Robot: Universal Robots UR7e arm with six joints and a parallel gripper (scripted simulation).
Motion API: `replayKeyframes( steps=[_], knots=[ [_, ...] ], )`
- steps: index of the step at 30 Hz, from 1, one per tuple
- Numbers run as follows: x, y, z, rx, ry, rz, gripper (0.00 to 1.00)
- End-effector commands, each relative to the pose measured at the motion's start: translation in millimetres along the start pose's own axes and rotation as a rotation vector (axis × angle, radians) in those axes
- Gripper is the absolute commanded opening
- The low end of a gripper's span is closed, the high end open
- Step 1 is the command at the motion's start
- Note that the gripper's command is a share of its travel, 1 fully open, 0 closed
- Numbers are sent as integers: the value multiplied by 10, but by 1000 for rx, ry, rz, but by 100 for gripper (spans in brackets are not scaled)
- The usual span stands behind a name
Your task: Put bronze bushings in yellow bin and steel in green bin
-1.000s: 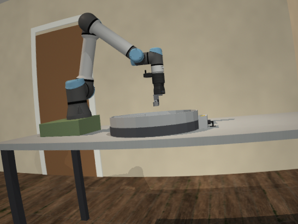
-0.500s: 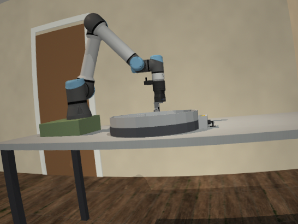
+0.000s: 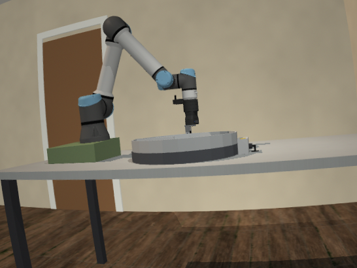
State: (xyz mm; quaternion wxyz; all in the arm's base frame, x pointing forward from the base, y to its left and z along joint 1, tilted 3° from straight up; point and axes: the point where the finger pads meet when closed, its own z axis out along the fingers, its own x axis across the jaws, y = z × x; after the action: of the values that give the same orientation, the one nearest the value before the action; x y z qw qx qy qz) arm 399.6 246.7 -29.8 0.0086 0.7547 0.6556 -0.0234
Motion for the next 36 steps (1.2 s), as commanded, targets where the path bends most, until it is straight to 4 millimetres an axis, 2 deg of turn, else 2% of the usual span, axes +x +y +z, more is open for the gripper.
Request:
replayKeyframes(
  steps=[1,36],
  knots=[
    [5,5,36,-1,1,0,0],
    [8,6,219,-2,1,0,0]
  ],
)
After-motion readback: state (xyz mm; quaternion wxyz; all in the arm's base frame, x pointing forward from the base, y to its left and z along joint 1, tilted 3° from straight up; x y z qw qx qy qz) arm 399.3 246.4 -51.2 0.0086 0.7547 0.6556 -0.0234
